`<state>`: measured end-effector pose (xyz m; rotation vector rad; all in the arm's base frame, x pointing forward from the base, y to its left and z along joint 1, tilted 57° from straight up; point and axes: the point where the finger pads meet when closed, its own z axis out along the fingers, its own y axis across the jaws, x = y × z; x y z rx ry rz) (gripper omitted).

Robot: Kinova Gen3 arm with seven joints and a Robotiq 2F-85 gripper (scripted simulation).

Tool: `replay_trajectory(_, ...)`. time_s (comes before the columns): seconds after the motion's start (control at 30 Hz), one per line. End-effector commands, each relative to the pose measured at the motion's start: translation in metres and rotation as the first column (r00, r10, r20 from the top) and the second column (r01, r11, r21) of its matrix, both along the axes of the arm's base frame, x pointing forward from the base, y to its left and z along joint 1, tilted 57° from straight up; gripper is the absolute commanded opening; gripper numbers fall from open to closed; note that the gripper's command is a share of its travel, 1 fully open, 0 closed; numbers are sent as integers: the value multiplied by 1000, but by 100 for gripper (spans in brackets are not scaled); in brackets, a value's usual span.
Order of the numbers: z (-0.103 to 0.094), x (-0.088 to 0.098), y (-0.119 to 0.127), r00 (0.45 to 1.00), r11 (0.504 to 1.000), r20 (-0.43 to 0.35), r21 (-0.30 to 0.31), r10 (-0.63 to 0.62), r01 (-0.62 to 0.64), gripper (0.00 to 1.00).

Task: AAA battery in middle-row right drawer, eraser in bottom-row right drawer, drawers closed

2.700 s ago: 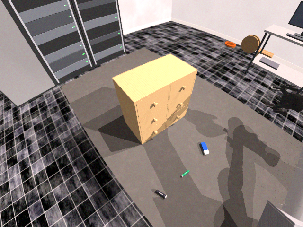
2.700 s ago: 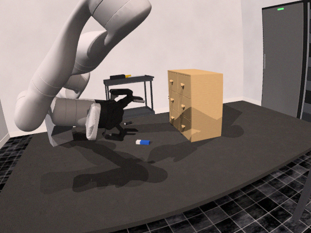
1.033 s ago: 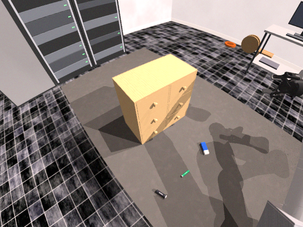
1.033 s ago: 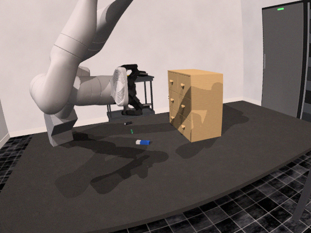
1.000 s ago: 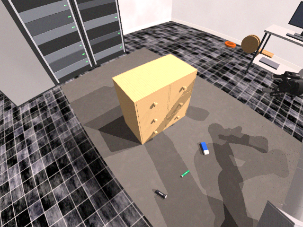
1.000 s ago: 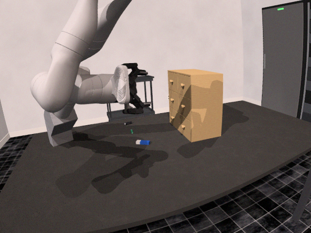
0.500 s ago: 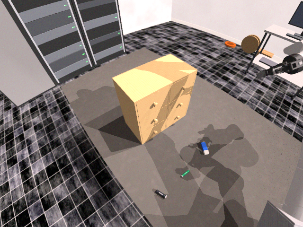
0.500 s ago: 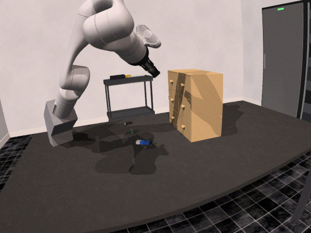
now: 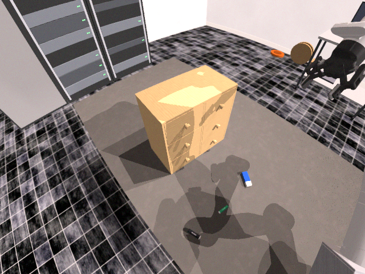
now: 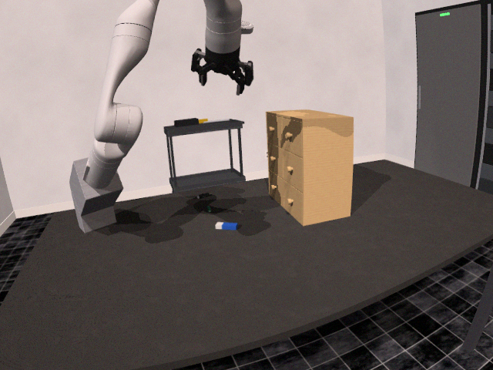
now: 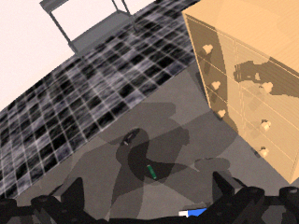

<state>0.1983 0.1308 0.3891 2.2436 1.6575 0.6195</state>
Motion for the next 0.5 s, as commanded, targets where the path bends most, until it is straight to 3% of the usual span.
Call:
replay_trajectory(0.0,-15,0,17,1000,975,-9,-223,26,-27,100)
replay_trajectory(0.03,-20,0,21,999,961,-19,-274,35,-38,100)
replay_trajectory(0.1,-20,0,21,999,961,-19,-274,35,-38,100)
replay_trajectory(0.13,-25,2,27,999,946,-25,-319,48,-54,100)
replay_trajectory(0.3,-49,3,40,995,842,-79,-531,66,-98,100)
replay_trajectory(0.47,-70,7,50,990,724,-118,-677,73,-135,100)
